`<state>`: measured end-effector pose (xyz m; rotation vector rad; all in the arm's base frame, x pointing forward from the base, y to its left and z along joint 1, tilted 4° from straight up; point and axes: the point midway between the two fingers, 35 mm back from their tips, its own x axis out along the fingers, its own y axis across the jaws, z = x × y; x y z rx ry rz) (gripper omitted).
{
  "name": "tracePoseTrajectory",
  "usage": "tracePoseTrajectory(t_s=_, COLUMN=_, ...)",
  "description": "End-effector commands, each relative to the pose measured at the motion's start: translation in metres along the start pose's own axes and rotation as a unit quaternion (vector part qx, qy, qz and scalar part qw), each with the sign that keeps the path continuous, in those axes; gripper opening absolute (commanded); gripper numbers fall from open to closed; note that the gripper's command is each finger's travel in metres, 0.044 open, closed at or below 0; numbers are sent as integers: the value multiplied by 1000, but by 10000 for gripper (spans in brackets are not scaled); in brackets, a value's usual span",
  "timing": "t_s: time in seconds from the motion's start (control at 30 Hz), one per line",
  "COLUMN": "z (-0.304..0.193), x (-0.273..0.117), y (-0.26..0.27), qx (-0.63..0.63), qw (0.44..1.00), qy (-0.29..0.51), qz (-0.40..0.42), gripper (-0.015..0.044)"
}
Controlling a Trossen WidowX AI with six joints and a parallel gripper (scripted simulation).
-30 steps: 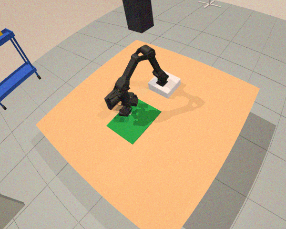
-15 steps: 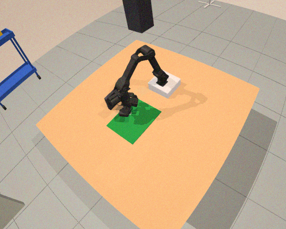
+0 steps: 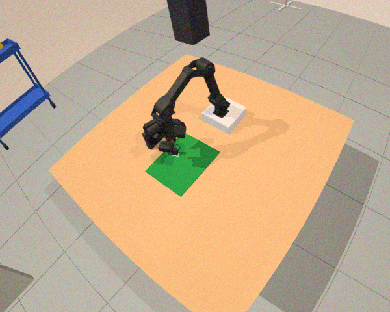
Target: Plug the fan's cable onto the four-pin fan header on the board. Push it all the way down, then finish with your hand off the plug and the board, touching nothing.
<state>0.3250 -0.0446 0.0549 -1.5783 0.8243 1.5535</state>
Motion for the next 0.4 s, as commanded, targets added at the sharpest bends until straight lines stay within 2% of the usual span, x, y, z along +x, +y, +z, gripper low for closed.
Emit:
tracePoseTrajectory(t_s=0.0, z=5, x=-3, y=1, qx=-2, qw=1000, qy=-5, qz=1, gripper=260)
tracePoseTrajectory(t_s=0.27, z=114, x=-4, y=-12, qx=-2, qw=1000, qy=-10, qz=0, gripper=260)
tracePoseTrajectory(t_s=0.37, z=123, x=-4, y=-11, qx=-2, qw=1000, qy=-10, qz=0, gripper=260)
